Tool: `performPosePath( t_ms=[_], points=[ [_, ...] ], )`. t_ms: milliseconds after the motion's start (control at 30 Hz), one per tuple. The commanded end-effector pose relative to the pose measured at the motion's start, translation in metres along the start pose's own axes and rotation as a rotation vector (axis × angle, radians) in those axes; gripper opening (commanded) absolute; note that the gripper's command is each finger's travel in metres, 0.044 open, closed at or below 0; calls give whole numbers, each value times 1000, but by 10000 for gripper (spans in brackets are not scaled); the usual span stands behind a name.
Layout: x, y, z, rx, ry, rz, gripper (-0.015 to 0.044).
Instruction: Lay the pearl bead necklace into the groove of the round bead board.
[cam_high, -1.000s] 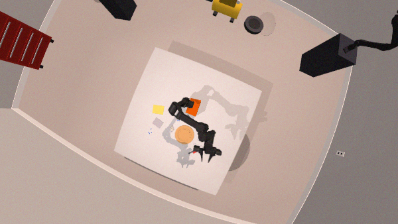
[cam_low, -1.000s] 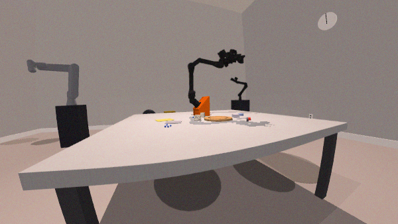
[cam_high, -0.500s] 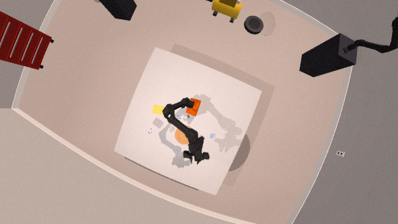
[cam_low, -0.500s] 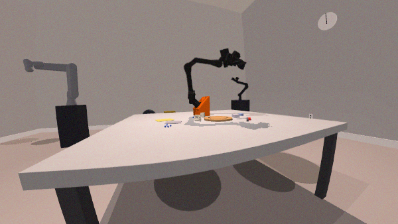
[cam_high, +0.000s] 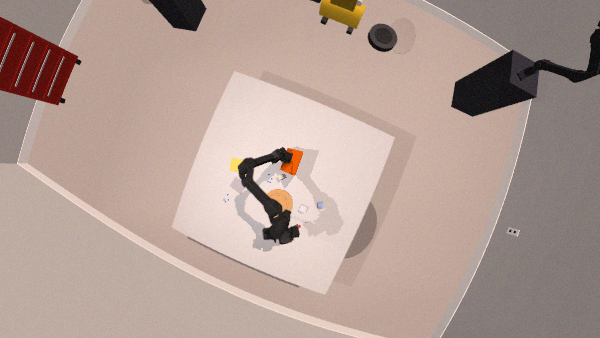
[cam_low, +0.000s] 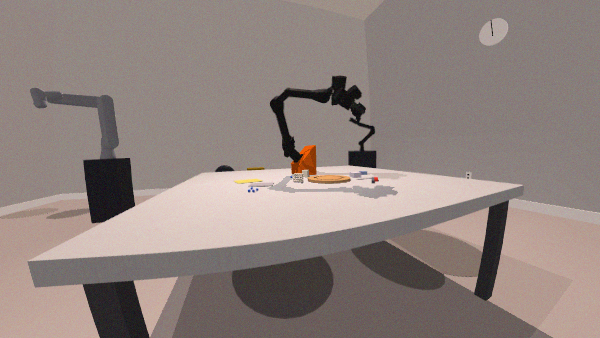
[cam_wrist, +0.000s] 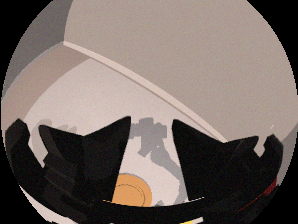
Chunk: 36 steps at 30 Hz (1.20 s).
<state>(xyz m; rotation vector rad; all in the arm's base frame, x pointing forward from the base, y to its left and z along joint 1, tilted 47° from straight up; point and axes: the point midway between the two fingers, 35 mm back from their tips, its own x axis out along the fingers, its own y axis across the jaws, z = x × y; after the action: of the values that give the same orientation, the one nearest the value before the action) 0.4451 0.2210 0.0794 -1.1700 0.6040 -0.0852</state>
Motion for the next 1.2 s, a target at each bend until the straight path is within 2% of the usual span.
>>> performPosePath(
  t_ms=[0, 567, 1167],
  points=[
    [14, -10, -28, -43, 81, 28, 200],
    [44, -56, -147, -172, 417, 169, 200],
    [19, -96, -276, -249, 765, 392, 200]
  ],
)
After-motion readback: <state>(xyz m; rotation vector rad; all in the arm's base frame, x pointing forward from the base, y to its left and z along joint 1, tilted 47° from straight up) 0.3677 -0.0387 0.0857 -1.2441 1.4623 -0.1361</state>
